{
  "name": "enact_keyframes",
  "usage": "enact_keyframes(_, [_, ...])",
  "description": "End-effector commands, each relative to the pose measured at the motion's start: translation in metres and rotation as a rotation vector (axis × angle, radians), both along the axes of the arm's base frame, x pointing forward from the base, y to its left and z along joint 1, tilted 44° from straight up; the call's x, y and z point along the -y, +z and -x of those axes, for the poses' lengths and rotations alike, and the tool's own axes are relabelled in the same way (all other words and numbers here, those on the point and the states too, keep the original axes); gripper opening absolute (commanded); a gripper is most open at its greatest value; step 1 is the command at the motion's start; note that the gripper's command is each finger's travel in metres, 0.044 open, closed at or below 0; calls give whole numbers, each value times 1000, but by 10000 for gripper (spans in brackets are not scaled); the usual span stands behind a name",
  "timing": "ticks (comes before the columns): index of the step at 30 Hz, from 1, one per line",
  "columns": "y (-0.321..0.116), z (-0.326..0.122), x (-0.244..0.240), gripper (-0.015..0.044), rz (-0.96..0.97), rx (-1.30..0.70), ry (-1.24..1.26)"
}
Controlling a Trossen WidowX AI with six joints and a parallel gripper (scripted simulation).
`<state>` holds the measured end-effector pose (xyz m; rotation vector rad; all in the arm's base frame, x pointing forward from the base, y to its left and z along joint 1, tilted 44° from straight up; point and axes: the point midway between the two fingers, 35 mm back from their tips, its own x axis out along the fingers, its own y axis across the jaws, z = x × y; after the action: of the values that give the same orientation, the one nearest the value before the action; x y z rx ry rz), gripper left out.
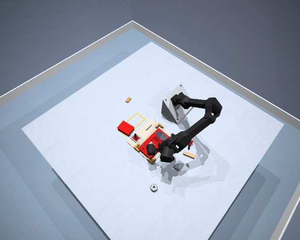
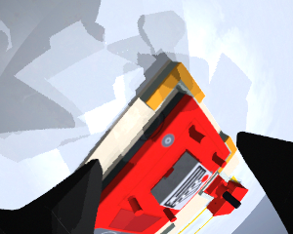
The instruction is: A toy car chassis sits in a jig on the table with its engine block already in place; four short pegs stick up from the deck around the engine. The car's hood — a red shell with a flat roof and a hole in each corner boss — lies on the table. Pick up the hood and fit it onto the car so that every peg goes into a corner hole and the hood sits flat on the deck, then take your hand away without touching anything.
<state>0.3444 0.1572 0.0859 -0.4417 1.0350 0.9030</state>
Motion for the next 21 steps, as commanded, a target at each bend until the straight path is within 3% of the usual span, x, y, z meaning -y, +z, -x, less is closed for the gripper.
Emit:
enact_keyframes(1, [-27, -20, 33, 440, -47, -218, -279])
enact_keyframes(11, [-96, -40, 128, 440, -178, -759, -1022])
enact_keyframes(21, [-163, -23, 219, 440, -315, -1324, -1736])
